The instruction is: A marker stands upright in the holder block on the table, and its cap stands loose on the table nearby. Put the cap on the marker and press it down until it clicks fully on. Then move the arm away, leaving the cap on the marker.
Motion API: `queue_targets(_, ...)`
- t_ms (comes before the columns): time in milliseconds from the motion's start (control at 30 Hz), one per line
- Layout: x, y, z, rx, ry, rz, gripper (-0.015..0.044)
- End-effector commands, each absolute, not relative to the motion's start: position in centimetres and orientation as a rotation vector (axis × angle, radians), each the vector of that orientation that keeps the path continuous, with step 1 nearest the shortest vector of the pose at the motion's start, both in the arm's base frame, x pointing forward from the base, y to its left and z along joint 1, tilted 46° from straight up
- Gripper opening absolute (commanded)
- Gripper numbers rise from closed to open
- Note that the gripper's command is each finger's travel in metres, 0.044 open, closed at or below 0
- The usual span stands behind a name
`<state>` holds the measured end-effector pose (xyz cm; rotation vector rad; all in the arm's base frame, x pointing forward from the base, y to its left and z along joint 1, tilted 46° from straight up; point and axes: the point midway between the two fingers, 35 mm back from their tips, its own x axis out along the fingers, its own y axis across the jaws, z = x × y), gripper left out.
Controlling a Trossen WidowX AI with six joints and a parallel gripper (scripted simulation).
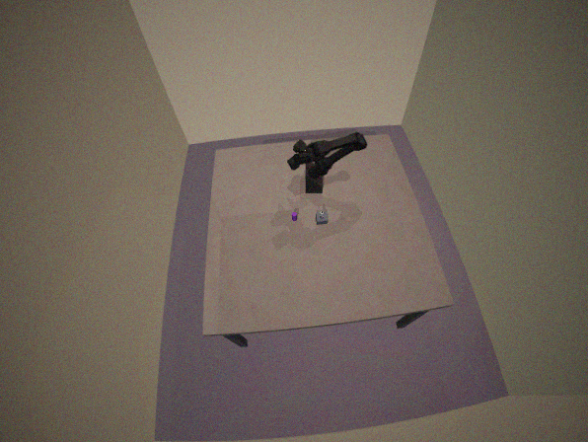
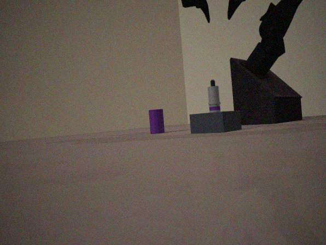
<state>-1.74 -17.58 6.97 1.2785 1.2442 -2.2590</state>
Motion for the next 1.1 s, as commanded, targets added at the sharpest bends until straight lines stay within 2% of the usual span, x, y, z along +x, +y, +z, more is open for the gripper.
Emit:
queue_targets(0, 4.7, -18.0, 2.8, 1.318, 1.667, -1.469, 0.0250)
queue_targets(433, 12.2, -17.2, -1.5, 1.163, 1.760, -0.523, 0.0250)
queue_targets(933, 20.5, -14.6, -5.6, 0.806, 1.423, 0.367, 0.0250)
queue_targets(1067, 21.2, -14.2, -5.7, 0.775, 1.385, 0.419, 0.0250)
